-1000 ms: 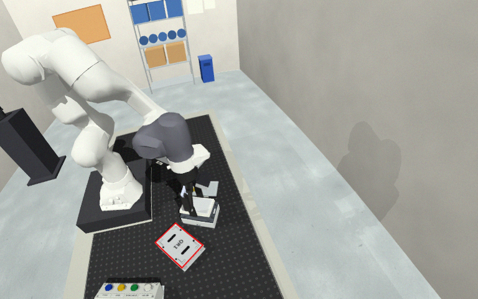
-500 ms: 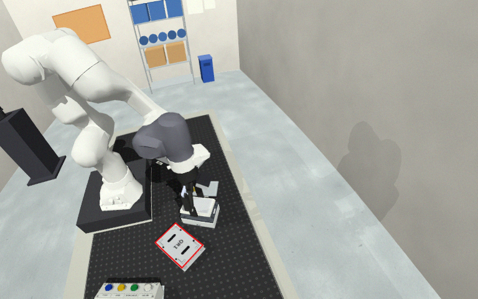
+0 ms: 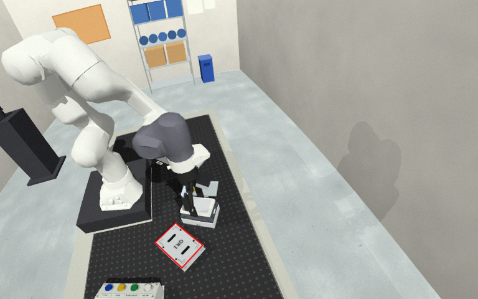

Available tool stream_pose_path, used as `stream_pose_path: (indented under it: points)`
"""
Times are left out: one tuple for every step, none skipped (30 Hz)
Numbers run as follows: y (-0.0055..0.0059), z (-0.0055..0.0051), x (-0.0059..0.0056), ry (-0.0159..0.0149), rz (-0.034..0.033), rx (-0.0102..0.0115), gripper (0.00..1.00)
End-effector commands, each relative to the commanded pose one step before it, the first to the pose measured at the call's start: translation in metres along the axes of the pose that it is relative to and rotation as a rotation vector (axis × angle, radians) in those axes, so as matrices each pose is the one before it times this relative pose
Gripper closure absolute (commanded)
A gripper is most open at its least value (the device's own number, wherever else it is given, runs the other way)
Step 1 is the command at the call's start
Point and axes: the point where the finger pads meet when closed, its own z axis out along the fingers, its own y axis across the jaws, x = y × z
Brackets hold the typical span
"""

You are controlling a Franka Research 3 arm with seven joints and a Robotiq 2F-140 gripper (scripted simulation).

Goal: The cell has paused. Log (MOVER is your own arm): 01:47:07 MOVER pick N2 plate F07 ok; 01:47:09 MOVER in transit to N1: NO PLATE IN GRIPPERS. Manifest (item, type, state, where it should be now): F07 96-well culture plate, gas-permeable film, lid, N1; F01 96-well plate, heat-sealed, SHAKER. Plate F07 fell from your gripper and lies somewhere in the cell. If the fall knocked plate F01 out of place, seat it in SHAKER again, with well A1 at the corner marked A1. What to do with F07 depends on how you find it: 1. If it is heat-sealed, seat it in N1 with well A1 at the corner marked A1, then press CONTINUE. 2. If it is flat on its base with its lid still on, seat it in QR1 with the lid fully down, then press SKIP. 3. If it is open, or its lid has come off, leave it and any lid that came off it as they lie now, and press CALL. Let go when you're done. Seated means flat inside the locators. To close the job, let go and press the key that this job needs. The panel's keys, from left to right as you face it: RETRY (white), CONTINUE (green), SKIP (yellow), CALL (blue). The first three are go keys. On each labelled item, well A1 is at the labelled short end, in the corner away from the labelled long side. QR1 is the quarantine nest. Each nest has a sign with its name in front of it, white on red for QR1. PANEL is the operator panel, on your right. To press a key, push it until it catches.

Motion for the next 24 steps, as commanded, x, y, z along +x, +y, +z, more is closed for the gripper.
stream_pose_path:
  points:
    - [-0.00033, 0.00024, 0.00068, 0.00273, -0.00259, 0.00149, 0.9]
    - [0.0, 0.0, 0.0, 0.0, 0.0, 0.0, 0.9]
    - [0.0, 0.0, 0.0, 0.0, 0.0, 0.0, 0.9]
    - [0.0, 0.0, 0.0, 0.0, 0.0, 0.0, 0.9]
    - [0.0, 0.0, 0.0, 0.0, 0.0, 0.0, 0.9]
    - [0.0, 0.0, 0.0, 0.0, -0.00001, 0.0, 0.9]
    - [0.0, 0.0, 0.00001, 0.0, -0.00004, 0.0, 0.9]
    - [0.00001, 0.0, 0.00002, 0.0, -0.00007, 0.0, 0.9]
    - [0.00001, 0.0, 0.00003, 0.0, -0.0001, 0.0, 0.9]
    - [0.00001, 0.0, 0.00004, 0.0, -0.00014, 0.0, 0.9]
    - [0.0, 0.0, 0.0, 0.0, 0.0, 0.0, 0.9]
    - [0.0, 0.0, 0.0, 0.0, 0.0, 0.0, 0.9]
    - [0.00002, 0.0, 0.00005, 0.0, -0.00018, 0.0, 0.9]
    - [0.00002, 0.0, 0.00006, 0.0, -0.00022, 0.0, 0.9]
    - [0.00002, 0.0, 0.00007, 0.0, -0.00026, 0.0, 0.9]
    - [0.00003, 0.0, 0.00007, 0.0, -0.00029, 0.0, 0.9]
    - [0.00003, 0.0, 0.00008, 0.0, -0.00033, 0.0, 0.9]
    - [0.00003, 0.0, 0.00009, 0.0, -0.00035, 0.0, 0.9]
    - [0.00003, 0.0, 0.00009, 0.0, -0.00037, 0.0, 0.9]
    - [0.00003, 0.0, 0.0001, 0.0, -0.00038, 0.0, 0.9]
    - [0.00003, 0.0, 0.0001, 0.0, -0.00039, 0.0, 0.9]
    - [0.00003, 0.0, 0.0001, 0.0, -0.00039, 0.0, 0.9]
    - [0.00003, 0.0, 0.0001, 0.0, -0.00038, 0.0, 0.9]
    - [0.00003, 0.0, 0.00009, 0.0, -0.00037, 0.0, 0.9]
